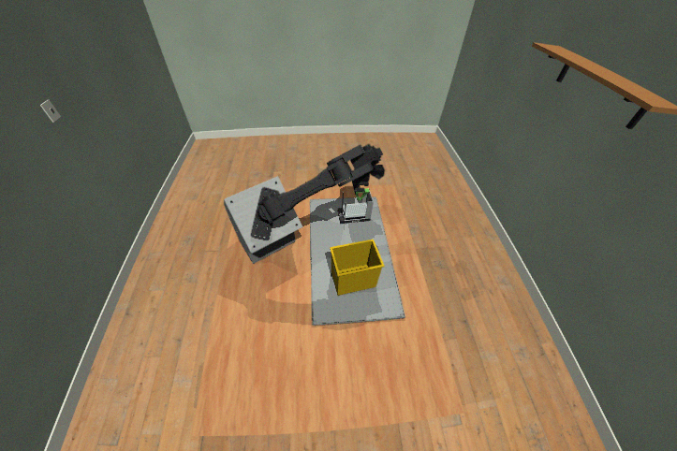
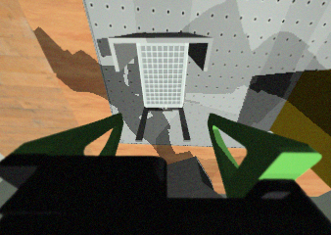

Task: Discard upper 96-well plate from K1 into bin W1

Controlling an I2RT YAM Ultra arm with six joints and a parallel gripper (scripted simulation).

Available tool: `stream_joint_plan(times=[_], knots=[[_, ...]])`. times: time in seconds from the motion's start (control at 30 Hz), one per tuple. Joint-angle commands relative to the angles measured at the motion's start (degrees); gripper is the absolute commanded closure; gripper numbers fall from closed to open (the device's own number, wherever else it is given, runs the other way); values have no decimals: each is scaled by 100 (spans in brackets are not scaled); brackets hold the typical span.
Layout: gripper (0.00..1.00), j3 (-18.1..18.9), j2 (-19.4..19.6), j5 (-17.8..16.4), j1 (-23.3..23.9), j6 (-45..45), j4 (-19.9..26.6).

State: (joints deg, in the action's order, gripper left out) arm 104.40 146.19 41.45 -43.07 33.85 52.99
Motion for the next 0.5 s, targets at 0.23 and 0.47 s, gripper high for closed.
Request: stream_joint_plan(times=[0.23,0.47], knots=[[0,-205,49,70,-6,-250,-459],[0,-268,153,73,114,-362,-662]])
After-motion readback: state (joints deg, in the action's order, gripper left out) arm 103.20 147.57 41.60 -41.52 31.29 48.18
